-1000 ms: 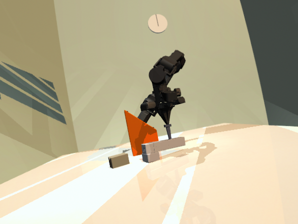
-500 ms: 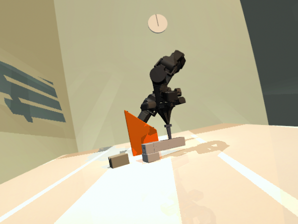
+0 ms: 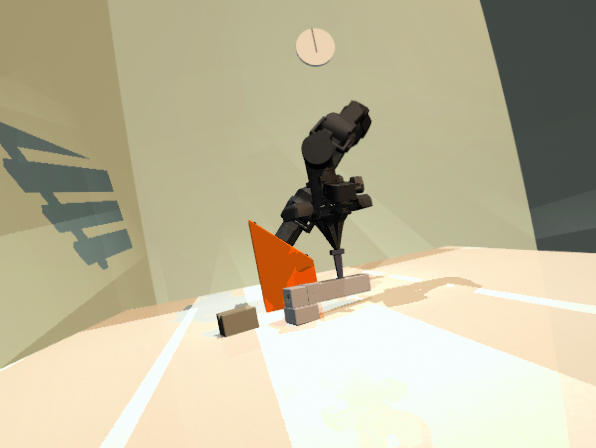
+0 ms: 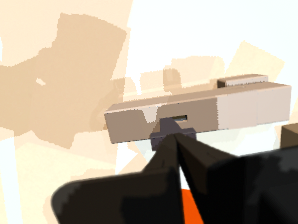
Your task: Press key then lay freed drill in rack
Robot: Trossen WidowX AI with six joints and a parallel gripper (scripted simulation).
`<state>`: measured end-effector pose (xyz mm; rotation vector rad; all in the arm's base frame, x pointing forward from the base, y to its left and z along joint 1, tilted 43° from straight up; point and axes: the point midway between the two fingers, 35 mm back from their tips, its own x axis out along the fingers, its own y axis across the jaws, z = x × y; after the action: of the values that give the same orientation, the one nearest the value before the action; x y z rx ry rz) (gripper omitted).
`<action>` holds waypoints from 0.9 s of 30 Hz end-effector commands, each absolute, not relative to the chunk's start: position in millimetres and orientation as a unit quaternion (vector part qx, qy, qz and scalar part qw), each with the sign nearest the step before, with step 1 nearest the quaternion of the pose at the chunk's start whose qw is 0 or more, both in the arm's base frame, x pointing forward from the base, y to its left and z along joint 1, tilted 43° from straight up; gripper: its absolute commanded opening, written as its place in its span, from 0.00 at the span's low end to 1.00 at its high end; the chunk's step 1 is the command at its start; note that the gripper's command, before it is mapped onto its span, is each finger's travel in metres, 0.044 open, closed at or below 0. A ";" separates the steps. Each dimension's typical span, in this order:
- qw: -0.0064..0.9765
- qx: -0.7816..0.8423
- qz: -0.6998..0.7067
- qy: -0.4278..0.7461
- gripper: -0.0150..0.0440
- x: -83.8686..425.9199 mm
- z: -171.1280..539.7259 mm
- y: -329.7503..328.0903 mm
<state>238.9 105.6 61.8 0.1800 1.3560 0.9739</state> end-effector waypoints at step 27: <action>0.659 0.077 0.435 0.609 0.25 227.9 40.6 117.7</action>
<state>235.9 110.9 53.3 0.1802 1.3423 0.9731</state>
